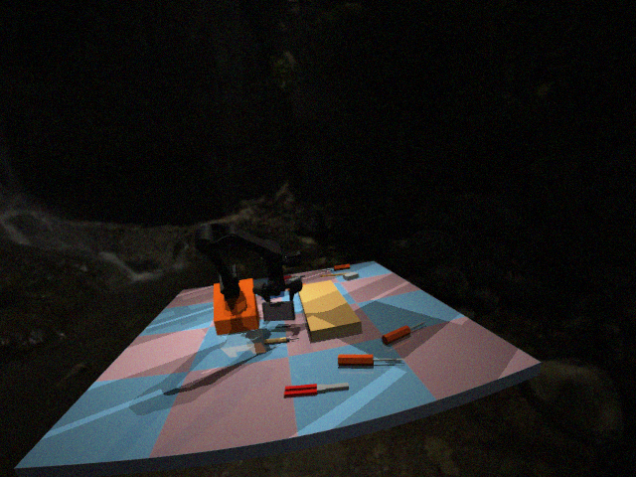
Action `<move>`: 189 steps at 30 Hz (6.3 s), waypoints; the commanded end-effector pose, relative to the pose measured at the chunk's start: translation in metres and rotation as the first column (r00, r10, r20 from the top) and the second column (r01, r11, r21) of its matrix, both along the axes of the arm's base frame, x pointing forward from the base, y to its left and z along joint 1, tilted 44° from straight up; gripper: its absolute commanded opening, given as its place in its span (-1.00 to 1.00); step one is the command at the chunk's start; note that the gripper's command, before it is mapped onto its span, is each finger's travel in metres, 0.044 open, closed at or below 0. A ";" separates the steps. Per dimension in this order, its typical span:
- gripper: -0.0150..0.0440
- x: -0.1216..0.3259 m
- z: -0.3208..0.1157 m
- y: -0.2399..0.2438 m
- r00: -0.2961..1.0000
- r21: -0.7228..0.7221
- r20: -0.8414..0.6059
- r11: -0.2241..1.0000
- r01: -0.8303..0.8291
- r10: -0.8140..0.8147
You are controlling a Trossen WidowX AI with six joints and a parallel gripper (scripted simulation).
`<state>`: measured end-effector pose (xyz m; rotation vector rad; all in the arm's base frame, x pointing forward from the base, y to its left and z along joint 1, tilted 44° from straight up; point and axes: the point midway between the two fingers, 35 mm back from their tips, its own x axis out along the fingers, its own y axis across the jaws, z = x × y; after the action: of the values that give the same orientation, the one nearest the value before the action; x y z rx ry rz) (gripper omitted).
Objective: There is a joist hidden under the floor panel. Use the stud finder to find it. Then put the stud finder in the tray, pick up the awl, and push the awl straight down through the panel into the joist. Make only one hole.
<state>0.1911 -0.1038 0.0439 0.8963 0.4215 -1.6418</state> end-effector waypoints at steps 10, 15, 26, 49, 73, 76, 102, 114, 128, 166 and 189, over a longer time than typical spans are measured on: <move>-0.49 -0.002 0.001 -0.002 1.000 0.085 0.021 0.996 -0.016 0.014; -0.49 -0.002 0.001 -0.002 0.999 0.117 0.032 0.993 -0.024 0.021; -0.49 -0.002 0.003 -0.004 0.998 0.174 0.057 0.984 -0.047 0.037; -0.49 -0.003 0.004 -0.007 0.994 0.291 0.092 0.953 -0.077 0.053; -0.49 -0.004 0.005 -0.010 0.990 0.393 0.128 0.913 -0.112 0.066; -0.49 -0.004 0.005 -0.010 0.989 0.406 0.134 0.906 -0.117 0.067; -0.49 -0.005 0.006 -0.013 0.981 0.505 0.177 0.849 -0.157 0.077; -0.49 -0.006 0.007 -0.015 0.977 0.555 0.197 0.813 -0.178 0.079; -0.49 -0.006 0.007 -0.017 0.971 0.601 0.226 0.773 -0.203 0.080; -0.49 -0.004 0.012 -0.006 0.948 0.725 0.312 0.631 -0.277 0.059; -0.49 -0.004 -0.004 -0.023 0.949 0.719 0.307 0.638 -0.275 0.063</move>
<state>0.1877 -0.1245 0.0448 1.6191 1.0175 -1.1180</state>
